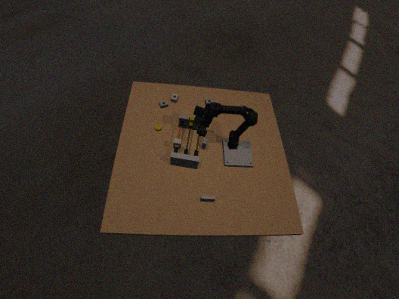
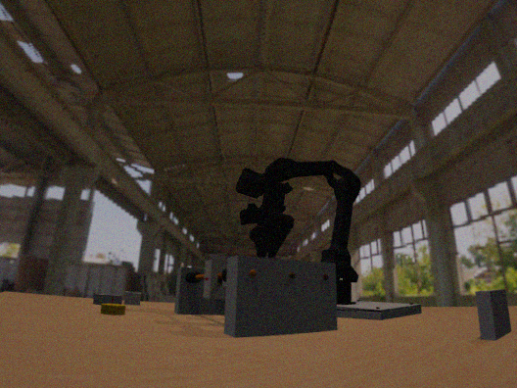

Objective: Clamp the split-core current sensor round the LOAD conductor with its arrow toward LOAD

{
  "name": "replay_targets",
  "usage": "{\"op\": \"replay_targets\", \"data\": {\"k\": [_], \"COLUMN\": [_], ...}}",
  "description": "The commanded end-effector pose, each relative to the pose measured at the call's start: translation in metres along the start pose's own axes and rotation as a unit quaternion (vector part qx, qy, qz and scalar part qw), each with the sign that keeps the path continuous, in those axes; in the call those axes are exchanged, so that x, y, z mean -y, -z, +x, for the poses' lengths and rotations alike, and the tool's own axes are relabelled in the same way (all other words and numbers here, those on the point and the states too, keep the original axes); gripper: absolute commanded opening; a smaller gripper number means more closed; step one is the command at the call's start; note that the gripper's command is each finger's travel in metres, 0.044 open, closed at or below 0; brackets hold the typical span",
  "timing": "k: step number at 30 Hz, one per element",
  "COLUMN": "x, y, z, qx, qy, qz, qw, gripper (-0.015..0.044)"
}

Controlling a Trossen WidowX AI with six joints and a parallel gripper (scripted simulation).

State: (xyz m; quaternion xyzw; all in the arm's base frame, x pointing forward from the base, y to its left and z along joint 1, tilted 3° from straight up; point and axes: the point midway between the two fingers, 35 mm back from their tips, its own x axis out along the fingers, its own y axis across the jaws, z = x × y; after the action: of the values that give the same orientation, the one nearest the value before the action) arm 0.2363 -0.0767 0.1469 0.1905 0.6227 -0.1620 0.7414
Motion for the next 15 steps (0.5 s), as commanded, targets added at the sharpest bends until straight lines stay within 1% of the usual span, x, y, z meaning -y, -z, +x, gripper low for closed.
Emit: {"op": "replay_targets", "data": {"k": [1, 3, 15], "x": [-0.022, -0.025, -0.025], "y": [0.044, 0.053, 0.054], "z": [0.013, 0.015, 0.028], "qx": [-0.059, -0.071, -0.071], "qy": [0.010, 0.013, 0.013], "qz": [-0.022, -0.027, -0.027], "qw": [0.998, 0.997, 0.997], "gripper": [0.0440, 0.0440, 0.0440]}}
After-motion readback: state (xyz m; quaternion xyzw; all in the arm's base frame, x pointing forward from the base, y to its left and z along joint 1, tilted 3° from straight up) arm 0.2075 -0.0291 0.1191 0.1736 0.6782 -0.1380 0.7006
